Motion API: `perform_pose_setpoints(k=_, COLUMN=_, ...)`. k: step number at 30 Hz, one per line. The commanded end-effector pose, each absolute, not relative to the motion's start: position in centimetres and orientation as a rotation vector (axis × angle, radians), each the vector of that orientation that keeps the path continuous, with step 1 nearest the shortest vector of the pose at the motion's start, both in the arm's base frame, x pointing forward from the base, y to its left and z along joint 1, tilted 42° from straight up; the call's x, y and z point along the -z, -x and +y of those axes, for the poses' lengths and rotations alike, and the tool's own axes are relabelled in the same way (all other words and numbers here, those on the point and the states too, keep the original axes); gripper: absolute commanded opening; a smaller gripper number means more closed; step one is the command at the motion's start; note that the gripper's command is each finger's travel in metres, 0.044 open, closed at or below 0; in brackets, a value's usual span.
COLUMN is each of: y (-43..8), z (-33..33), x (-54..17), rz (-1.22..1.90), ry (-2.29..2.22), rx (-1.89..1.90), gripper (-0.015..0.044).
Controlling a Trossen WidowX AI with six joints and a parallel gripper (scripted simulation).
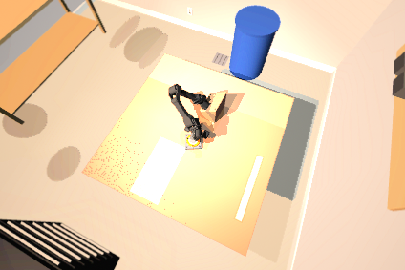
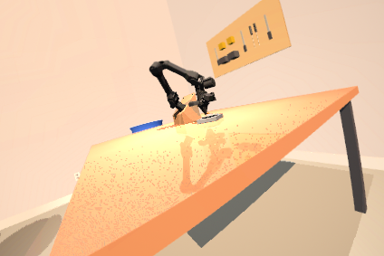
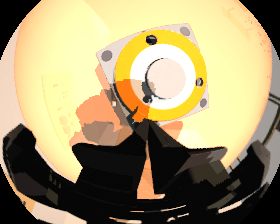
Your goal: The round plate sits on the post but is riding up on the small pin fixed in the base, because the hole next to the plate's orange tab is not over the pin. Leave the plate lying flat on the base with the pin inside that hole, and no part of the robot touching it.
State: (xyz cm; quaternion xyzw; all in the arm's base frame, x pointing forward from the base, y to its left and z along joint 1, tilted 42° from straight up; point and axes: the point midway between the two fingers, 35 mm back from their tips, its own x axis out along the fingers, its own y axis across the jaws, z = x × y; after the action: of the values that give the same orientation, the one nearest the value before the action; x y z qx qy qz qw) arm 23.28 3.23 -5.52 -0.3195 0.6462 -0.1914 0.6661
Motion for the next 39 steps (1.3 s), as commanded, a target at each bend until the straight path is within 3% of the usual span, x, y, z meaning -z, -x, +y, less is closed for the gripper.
perform_pose_setpoints(k=1, y=-23.6, z=3.8, x=5.9, rz=1.455, ry=0.71, rx=0.43, gripper=0.0)
perform_pose_setpoints(k=39, y=-26.3, z=6.7, x=7.7, rz=1.453, ry=0.708, rx=0.429, gripper=0.0)
